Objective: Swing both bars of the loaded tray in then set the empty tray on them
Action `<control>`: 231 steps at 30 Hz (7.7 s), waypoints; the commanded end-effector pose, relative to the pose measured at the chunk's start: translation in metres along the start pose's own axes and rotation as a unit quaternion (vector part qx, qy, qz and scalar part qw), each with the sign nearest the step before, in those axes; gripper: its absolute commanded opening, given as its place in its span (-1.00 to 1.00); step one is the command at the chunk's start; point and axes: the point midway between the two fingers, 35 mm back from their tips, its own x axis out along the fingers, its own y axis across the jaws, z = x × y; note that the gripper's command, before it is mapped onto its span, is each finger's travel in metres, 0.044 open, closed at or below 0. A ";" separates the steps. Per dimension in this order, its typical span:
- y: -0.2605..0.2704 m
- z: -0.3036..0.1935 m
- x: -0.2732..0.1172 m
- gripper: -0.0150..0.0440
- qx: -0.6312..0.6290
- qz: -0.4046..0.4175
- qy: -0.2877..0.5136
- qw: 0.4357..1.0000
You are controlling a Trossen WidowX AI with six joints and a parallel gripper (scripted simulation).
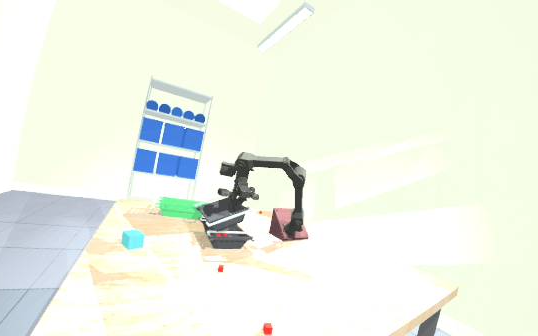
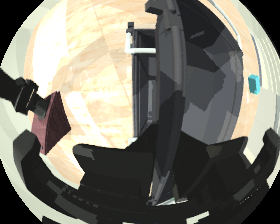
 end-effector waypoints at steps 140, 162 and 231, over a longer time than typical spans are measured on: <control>0.020 0.007 0.026 -0.49 0.012 0.004 -0.003 1.000; 0.020 0.007 0.026 -0.49 0.012 0.004 -0.003 1.000; 0.023 0.008 0.033 -0.49 0.012 0.004 -0.004 1.000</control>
